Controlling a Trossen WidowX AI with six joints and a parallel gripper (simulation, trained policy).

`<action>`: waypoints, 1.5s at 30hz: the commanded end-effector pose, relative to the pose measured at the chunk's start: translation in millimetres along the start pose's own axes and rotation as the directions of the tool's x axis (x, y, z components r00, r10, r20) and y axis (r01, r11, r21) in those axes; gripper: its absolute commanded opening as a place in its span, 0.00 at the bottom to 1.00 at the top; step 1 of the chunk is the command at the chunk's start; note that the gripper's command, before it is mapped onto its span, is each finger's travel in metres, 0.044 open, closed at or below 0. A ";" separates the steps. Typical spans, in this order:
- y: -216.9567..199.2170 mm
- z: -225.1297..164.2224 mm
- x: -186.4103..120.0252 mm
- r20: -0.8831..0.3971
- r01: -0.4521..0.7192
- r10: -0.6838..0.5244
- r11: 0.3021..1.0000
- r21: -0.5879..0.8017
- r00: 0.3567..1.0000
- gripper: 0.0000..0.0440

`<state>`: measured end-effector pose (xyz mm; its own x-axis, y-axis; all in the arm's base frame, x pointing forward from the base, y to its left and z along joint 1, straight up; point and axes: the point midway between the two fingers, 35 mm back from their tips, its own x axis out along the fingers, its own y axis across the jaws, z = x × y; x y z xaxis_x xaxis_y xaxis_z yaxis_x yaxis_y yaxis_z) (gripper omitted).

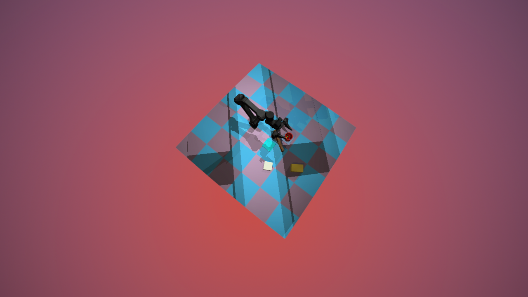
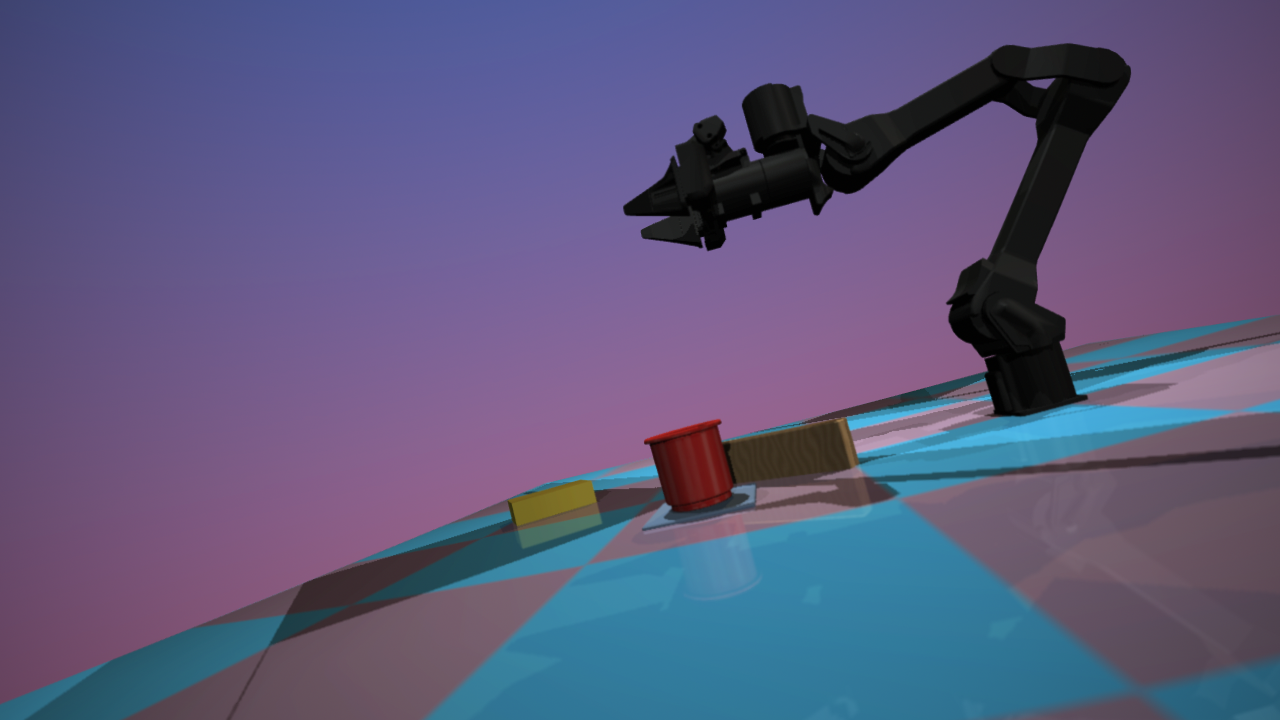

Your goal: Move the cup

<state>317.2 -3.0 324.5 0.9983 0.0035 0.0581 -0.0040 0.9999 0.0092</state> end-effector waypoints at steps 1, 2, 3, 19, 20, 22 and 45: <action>0.4 1.4 0.5 0.001 -0.001 0.001 1.000 -0.001 1.000 0.85; 0.6 2.2 1.0 -0.001 0.000 0.000 1.000 -0.001 1.000 0.79; 0.8 2.8 1.5 -0.004 0.000 0.000 1.000 -0.001 1.000 0.73; 6.5 7.3 17.4 -0.113 0.009 -0.001 0.998 0.069 0.994 0.21; 7.4 7.6 18.7 -0.121 0.009 0.001 0.997 0.077 0.993 0.23; 9.3 8.2 21.2 -0.138 0.007 0.006 0.996 0.094 0.990 0.24; 32.3 3.9 47.3 -0.370 0.061 0.058 0.952 0.301 0.927 0.25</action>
<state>361.2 28.0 332.7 0.9541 0.0651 -0.2922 0.0254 0.9549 0.2958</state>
